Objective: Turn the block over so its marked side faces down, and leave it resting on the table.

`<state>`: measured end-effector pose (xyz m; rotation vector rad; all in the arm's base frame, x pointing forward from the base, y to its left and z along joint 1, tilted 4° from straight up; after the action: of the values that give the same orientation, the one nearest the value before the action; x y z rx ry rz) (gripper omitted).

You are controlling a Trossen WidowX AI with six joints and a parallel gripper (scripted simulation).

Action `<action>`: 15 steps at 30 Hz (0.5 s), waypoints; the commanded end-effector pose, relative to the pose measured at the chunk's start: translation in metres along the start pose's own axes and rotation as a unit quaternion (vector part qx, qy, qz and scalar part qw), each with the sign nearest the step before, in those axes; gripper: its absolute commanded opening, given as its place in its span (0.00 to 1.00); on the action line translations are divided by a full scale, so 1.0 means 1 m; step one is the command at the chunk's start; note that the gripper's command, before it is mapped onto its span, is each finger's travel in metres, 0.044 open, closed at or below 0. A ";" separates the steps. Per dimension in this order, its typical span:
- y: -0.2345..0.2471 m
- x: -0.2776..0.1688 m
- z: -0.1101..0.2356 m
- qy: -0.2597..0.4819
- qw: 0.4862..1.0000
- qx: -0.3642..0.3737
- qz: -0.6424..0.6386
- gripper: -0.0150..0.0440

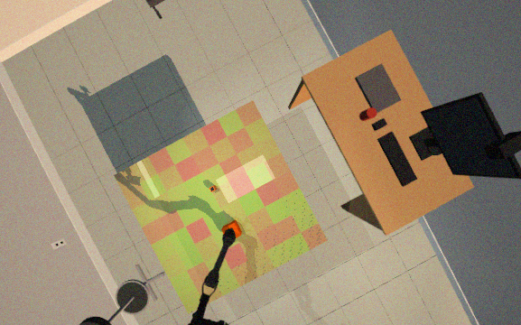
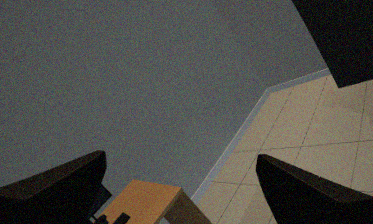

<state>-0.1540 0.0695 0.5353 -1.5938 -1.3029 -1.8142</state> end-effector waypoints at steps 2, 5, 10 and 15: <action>0.003 -0.001 -0.001 0.001 1.000 0.010 0.011 1.00; 0.025 -0.007 -0.009 0.010 0.997 0.054 0.059 1.00; 0.088 -0.022 -0.022 0.036 0.981 0.135 0.134 1.00; 0.140 -0.042 -0.026 0.060 0.965 0.204 0.153 1.00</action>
<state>-0.0819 -0.0056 0.5518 -1.4287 -1.2199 -1.4411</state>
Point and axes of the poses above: the point midway between the two fingers, 35 mm back from their tips, its own z axis back along the fingers, its own y axis across the jaws, x = y × z, the point moved 9 cm from there along z, back along the fingers, and after that the axes turned 14 degrees about z, right-handed, at the moved point
